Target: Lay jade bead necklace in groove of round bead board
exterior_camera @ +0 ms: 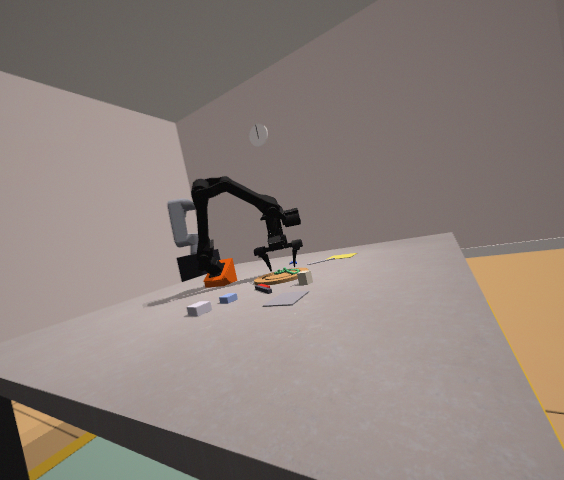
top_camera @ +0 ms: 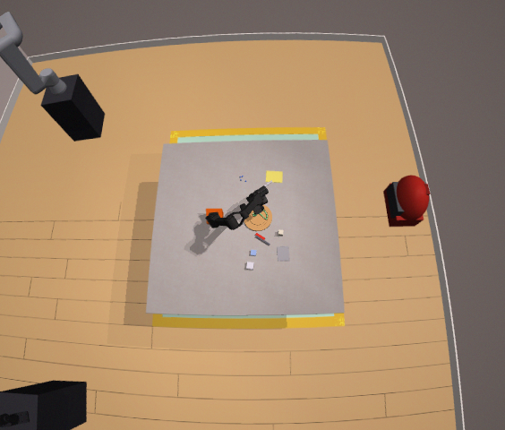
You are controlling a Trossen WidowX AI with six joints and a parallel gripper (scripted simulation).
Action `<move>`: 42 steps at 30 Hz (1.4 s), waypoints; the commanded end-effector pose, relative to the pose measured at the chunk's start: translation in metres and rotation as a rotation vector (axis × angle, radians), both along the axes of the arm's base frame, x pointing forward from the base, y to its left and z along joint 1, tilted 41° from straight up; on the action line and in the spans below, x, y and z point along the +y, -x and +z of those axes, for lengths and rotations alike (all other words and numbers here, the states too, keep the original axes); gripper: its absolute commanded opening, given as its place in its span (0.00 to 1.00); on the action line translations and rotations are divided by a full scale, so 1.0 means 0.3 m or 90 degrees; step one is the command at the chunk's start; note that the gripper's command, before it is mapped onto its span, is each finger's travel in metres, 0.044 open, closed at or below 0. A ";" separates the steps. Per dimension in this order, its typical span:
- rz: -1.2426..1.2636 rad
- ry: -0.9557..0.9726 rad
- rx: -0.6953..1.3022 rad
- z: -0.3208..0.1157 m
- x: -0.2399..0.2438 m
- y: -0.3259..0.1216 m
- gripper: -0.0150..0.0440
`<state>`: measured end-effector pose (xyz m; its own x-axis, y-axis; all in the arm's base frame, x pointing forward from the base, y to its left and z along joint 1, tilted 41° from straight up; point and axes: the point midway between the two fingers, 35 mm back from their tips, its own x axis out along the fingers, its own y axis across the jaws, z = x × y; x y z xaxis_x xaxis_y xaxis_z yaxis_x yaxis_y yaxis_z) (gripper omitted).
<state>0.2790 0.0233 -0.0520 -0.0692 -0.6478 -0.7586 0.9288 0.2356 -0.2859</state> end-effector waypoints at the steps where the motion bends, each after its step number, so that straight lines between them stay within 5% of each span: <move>1: -0.003 -0.003 -0.004 0.002 0.005 -0.006 1.00; 8: -0.003 -0.003 -0.004 0.002 0.005 -0.006 1.00; 20: -0.189 0.013 -0.162 0.101 0.051 -0.039 0.47; 42: -0.189 0.012 -0.165 0.032 -0.005 -0.038 0.46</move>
